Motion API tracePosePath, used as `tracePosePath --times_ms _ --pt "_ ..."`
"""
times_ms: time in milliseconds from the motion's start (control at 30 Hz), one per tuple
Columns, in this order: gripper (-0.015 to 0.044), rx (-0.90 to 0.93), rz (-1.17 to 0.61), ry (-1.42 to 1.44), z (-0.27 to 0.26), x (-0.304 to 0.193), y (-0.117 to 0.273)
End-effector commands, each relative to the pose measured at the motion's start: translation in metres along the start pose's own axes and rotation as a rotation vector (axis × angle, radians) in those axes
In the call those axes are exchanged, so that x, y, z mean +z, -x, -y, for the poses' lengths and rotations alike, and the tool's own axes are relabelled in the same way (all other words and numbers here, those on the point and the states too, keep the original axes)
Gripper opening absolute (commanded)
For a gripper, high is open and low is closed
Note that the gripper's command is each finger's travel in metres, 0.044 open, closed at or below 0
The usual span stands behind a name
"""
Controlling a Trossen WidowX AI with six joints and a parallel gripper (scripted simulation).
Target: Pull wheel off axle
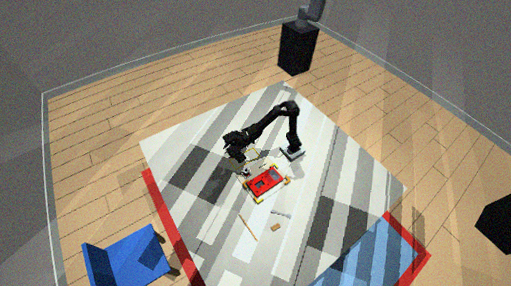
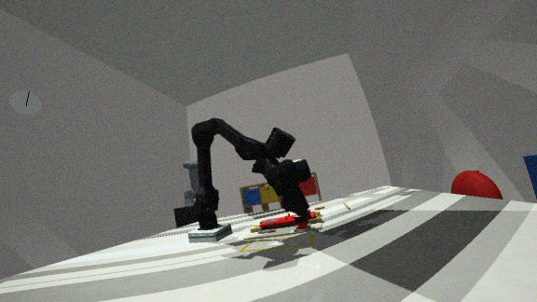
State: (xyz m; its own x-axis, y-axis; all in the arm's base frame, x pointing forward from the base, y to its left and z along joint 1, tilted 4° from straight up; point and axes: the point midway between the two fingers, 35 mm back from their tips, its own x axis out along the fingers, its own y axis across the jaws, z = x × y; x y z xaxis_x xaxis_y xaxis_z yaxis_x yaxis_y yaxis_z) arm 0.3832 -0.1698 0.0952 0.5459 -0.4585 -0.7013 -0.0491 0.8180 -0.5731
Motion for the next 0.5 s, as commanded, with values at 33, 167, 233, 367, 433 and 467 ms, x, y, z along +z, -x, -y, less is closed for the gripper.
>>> tracePosePath --times_ms 33,167,233,367,433,467 --pt "0.03 0.35 -0.227 -0.143 -0.064 0.033 0.041" --pt "0.03 0.418 -0.314 -0.175 -0.077 0.037 0.06" --pt "0.03 0.447 -0.359 -0.191 -0.083 0.038 0.071" --pt "0.03 0.495 -0.455 -0.22 -0.094 0.04 0.094" --pt "0.03 0.508 -0.487 -0.228 -0.097 0.04 0.102" --pt "0.03 0.509 -0.49 -0.229 -0.097 0.04 0.102"
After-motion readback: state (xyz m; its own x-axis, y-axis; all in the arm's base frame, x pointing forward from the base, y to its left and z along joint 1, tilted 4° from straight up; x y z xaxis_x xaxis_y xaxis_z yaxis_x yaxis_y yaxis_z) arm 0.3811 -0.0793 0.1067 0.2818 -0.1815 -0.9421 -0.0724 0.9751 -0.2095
